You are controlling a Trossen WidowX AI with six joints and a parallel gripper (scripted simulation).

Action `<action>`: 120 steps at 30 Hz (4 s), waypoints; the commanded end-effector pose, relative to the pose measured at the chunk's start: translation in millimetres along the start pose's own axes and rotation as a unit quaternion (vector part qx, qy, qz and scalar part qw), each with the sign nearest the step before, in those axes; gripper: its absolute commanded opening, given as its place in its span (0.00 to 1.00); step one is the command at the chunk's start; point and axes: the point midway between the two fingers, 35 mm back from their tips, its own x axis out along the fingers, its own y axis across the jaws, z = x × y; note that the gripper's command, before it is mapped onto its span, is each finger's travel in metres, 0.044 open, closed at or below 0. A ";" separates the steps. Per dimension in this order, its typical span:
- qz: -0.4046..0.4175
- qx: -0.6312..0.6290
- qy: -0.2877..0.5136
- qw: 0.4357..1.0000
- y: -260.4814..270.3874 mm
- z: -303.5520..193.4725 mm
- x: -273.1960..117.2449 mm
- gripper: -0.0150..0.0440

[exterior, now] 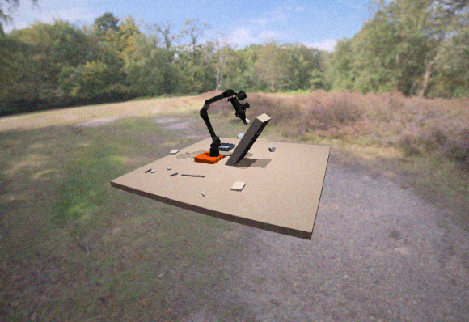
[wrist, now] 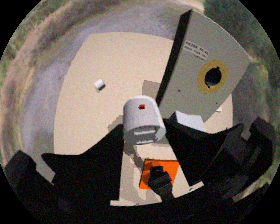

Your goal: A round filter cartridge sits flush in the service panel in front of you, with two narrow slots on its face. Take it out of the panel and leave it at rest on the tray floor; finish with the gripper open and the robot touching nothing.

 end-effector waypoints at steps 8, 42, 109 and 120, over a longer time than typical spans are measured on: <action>0.072 -0.122 -0.007 0.990 49.7 -14.6 2.4 0.25; 0.212 -0.365 -0.016 0.907 144.9 -80.0 -2.0 0.25; 0.337 -0.589 -0.011 0.734 212.9 -313.3 104.6 0.30; 0.337 -0.589 -0.011 0.734 212.9 -313.3 104.6 0.79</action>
